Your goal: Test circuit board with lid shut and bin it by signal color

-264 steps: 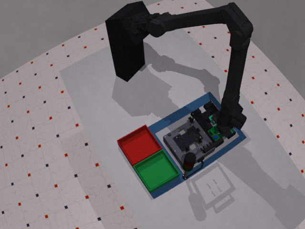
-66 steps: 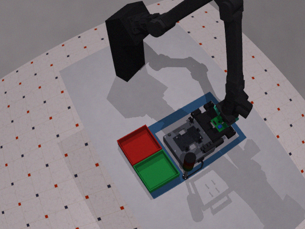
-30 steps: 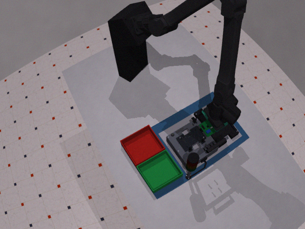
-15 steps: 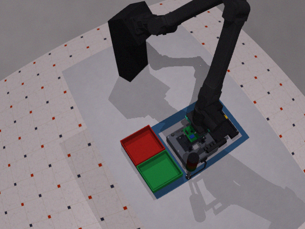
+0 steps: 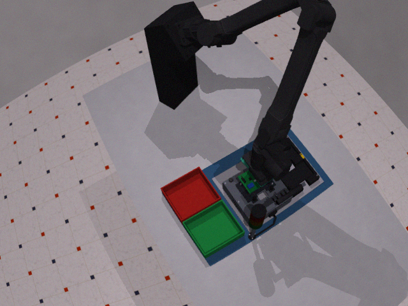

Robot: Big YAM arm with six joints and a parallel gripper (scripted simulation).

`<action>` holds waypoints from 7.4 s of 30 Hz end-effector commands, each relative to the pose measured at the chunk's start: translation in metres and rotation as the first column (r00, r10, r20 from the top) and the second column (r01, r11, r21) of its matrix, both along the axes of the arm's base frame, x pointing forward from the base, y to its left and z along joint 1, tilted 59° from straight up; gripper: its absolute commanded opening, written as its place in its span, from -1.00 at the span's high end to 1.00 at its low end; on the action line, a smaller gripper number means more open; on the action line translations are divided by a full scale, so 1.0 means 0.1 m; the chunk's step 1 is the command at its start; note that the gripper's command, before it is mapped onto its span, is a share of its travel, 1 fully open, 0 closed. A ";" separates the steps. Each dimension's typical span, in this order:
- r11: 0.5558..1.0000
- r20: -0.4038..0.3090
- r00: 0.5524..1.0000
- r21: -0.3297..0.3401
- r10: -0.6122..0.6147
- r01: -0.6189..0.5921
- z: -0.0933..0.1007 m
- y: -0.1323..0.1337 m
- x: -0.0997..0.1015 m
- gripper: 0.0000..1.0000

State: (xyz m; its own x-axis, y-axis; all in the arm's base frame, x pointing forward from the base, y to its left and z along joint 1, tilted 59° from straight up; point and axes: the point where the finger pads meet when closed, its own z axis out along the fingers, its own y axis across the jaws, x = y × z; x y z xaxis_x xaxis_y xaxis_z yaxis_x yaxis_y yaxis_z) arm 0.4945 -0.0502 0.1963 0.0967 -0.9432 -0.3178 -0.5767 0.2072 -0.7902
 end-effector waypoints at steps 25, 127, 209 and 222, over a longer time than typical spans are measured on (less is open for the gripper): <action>1.000 0.028 0.999 -0.015 -0.015 0.016 0.09 -0.12 -0.02 -0.45; 1.000 0.027 1.000 -0.015 0.011 -0.011 -0.16 0.12 0.40 -0.45; 1.000 0.026 1.000 -0.005 0.004 -0.004 -0.14 0.18 0.42 -0.45; 1.000 0.027 1.000 -0.007 0.006 -0.006 -0.14 0.18 0.42 -0.45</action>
State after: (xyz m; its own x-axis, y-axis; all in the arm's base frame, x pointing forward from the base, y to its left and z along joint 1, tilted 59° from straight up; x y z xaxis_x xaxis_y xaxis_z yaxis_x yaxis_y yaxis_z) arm 0.5305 -0.0390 0.1713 0.0915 -0.9459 -0.3112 -0.5758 0.2047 -0.7915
